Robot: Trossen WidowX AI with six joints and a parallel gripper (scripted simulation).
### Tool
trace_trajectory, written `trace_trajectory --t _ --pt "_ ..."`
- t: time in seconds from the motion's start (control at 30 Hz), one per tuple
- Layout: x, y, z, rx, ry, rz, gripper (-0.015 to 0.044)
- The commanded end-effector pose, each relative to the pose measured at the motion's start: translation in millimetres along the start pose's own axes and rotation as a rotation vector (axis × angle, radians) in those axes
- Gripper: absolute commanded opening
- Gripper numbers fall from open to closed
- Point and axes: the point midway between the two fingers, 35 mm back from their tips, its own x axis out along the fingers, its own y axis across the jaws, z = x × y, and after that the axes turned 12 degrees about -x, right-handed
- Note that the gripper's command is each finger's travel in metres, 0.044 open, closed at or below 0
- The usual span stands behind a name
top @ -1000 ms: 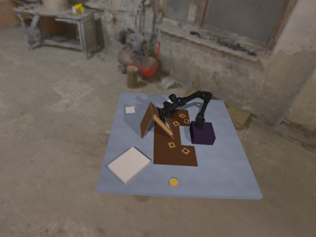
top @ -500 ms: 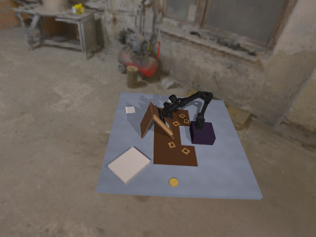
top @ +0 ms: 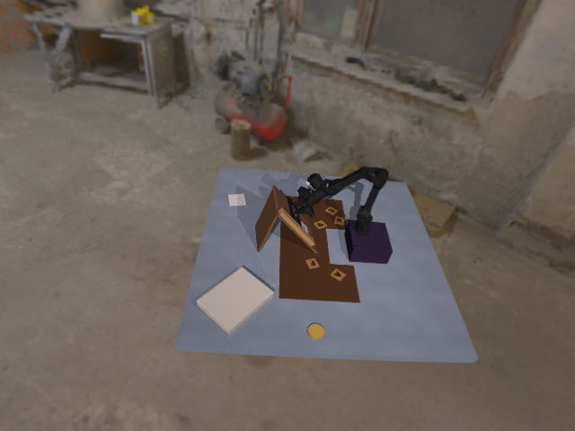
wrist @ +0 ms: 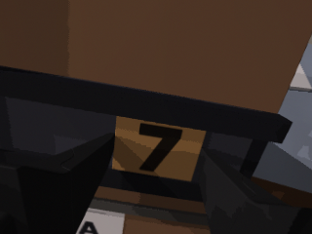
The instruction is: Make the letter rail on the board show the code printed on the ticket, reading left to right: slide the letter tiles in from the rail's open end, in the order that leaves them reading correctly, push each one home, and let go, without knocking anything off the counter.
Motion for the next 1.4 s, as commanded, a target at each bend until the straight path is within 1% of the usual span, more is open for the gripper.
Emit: trace_trajectory --t 0.0,1.37 --pt "-1 2 1 0.004 -0.002 -0.005 0.0" --pt "0 28 7 0.006 -0.002 -0.004 0.0"
